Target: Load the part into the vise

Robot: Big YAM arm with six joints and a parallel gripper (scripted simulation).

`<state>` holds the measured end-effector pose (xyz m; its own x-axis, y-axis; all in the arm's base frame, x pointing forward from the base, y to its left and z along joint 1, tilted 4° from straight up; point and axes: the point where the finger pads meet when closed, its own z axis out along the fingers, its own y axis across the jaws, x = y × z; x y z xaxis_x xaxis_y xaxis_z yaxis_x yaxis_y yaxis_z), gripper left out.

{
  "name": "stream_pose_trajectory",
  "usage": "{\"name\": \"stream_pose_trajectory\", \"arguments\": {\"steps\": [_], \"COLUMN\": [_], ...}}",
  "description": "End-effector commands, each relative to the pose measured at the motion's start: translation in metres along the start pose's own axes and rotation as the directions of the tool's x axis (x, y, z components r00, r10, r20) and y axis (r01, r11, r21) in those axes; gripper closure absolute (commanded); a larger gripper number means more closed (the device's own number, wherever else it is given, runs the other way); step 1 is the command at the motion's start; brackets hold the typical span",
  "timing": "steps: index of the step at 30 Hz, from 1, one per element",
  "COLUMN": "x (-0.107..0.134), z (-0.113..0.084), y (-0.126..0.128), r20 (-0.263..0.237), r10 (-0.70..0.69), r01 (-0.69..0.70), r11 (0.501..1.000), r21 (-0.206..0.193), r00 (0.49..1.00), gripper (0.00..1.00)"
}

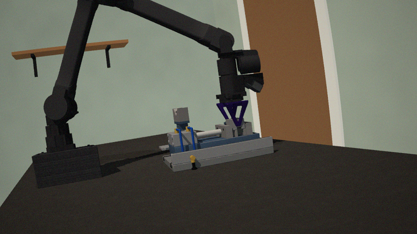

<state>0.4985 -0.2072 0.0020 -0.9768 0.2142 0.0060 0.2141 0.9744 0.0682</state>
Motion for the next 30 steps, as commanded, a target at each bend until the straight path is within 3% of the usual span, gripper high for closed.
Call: {"name": "stream_pose_trajectory", "arguments": {"steps": [1, 30], "x": [-0.0187, -0.0241], "z": [-0.0070, -0.0113], "y": [0.0035, 0.0031], "r20": [0.032, 0.036], "r10": [-0.005, -0.006], "r01": [0.005, 0.006], "r11": [1.000, 1.000], "r21": [0.007, 0.008], "r00": [0.999, 0.999], "gripper": [1.00, 1.00]}}
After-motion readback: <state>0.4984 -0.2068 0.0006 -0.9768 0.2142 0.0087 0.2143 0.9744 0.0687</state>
